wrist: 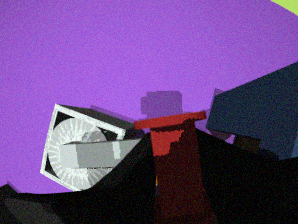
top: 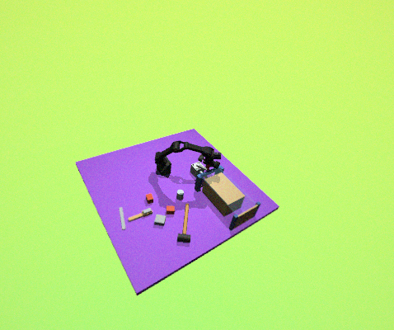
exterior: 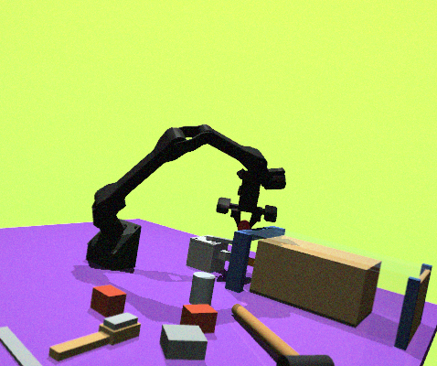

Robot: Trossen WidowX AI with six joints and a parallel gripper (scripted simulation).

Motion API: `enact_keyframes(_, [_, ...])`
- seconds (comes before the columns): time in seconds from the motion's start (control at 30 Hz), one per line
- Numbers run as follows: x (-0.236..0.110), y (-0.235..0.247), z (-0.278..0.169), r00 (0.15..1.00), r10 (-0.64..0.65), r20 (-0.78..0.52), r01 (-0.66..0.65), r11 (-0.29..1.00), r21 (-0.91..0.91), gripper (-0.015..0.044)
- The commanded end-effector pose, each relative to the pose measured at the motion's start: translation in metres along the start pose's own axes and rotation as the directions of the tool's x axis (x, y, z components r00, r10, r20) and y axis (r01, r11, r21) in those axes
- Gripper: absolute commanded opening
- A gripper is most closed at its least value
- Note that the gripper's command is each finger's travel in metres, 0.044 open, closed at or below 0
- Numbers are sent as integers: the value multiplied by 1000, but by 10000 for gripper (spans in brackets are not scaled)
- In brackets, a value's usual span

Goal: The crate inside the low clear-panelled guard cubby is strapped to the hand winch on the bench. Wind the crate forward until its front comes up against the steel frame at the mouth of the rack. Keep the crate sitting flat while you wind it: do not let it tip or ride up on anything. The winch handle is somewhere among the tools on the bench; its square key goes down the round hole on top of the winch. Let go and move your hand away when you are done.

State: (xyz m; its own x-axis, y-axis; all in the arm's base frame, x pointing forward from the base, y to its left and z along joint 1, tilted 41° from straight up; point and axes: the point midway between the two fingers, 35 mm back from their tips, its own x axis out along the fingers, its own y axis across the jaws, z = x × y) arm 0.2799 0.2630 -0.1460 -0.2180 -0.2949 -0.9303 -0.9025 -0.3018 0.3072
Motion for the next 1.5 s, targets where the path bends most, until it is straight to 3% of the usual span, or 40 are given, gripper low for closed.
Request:
enact_keyframes(0.0, [7,2,16,1000,5,19,-4,1000,-11,0])
enact_keyframes(1.47, [26,27,62,1000,6,23,-5,1000,-12,0])
